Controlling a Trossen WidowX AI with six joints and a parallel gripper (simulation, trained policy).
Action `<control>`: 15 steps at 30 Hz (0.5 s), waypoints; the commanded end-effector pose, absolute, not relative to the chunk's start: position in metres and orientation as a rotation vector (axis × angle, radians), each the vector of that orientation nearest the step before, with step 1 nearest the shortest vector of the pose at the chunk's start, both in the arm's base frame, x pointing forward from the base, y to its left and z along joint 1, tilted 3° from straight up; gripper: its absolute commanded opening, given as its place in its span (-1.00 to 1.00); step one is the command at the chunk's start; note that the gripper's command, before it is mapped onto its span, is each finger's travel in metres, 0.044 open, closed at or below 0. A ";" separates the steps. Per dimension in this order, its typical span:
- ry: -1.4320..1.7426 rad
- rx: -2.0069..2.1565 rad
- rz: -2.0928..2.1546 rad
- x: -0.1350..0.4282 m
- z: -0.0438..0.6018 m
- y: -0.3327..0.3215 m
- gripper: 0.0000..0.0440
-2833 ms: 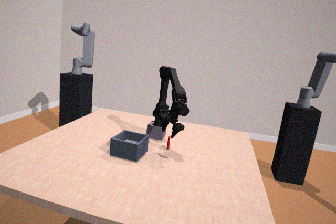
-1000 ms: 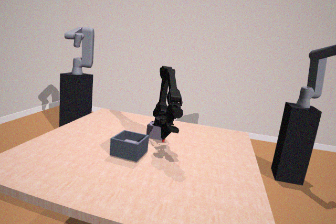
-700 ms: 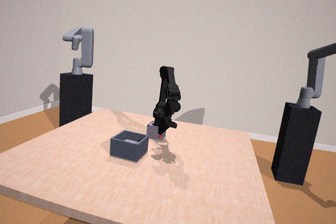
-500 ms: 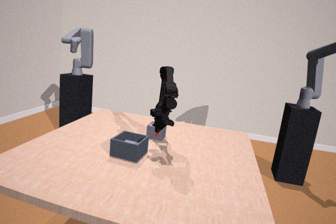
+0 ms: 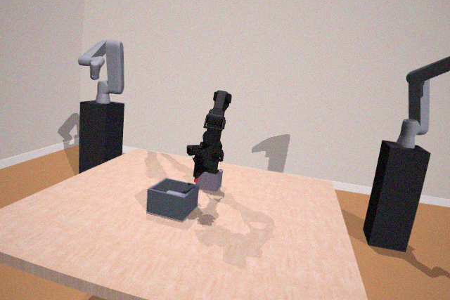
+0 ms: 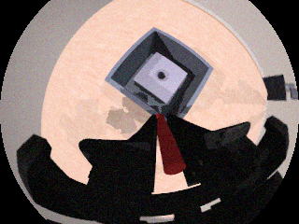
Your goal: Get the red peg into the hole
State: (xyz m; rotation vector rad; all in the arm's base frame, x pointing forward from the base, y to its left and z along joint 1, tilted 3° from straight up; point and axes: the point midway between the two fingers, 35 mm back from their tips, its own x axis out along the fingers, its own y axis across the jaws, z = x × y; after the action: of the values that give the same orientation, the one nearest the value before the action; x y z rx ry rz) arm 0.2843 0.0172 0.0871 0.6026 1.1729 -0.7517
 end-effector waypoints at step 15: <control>1.147 0.701 -0.823 0.316 0.073 -0.040 -0.98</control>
State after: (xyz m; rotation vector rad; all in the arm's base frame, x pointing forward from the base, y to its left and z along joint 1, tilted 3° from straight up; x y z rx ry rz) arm 0.3101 -0.0317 0.0754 0.6832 1.1491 -0.8206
